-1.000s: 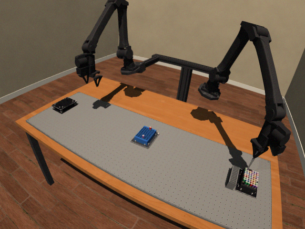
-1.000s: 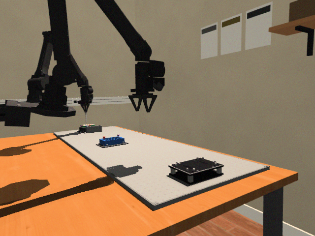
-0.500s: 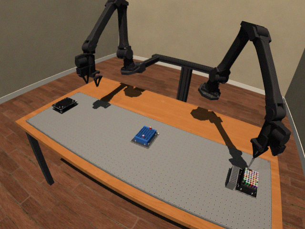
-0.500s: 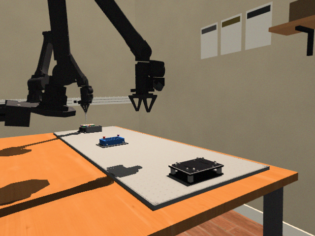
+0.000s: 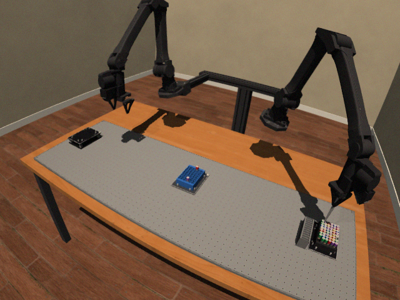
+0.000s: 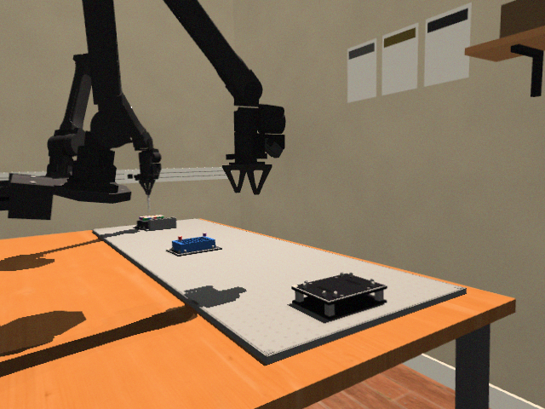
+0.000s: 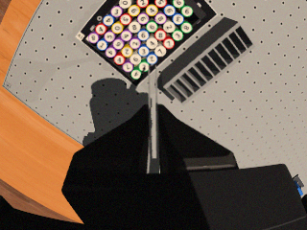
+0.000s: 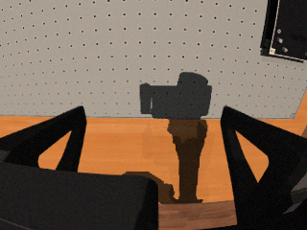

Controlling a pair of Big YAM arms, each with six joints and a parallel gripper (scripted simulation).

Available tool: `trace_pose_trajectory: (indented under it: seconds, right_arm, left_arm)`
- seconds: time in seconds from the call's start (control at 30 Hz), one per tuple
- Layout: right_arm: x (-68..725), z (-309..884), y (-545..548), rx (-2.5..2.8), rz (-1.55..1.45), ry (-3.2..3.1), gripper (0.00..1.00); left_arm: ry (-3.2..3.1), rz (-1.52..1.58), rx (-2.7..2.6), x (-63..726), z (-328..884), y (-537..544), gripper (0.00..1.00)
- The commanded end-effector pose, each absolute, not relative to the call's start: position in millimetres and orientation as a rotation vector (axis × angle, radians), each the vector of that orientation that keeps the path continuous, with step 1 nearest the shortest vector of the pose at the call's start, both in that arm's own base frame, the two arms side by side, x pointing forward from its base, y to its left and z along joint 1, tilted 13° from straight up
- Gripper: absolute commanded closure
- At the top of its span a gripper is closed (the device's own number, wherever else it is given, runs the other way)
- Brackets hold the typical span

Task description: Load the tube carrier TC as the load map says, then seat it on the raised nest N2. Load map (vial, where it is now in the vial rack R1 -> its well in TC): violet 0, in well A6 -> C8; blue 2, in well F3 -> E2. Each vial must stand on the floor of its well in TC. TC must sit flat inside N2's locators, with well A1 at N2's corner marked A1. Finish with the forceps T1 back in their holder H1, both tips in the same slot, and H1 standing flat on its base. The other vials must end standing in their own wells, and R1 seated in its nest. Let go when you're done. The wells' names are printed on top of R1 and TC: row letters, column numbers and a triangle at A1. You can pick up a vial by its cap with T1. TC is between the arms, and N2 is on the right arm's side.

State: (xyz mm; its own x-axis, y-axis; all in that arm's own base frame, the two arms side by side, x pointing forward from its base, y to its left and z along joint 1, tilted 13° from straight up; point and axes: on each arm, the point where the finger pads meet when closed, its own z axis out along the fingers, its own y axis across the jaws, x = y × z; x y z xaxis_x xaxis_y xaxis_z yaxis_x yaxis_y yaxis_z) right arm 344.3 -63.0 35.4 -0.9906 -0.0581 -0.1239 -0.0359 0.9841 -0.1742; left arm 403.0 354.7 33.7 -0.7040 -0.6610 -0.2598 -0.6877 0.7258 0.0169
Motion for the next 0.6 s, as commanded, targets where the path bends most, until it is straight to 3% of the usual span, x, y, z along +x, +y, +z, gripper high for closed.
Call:
trace_pose_trajectory:
  seconds: [0.0, 0.57]
  right_arm:
    - [375, 60, -68, -0.032, -0.27, 2.92, 0.0]
    - [375, 60, -68, -0.032, -0.27, 2.92, 0.0]
  left_arm:
    - [2.708, 0.167, -1.061, 399, 37, 352, 0.93]
    - [2.739, 0.154, -1.074, 396, 20, 350, 0.93]
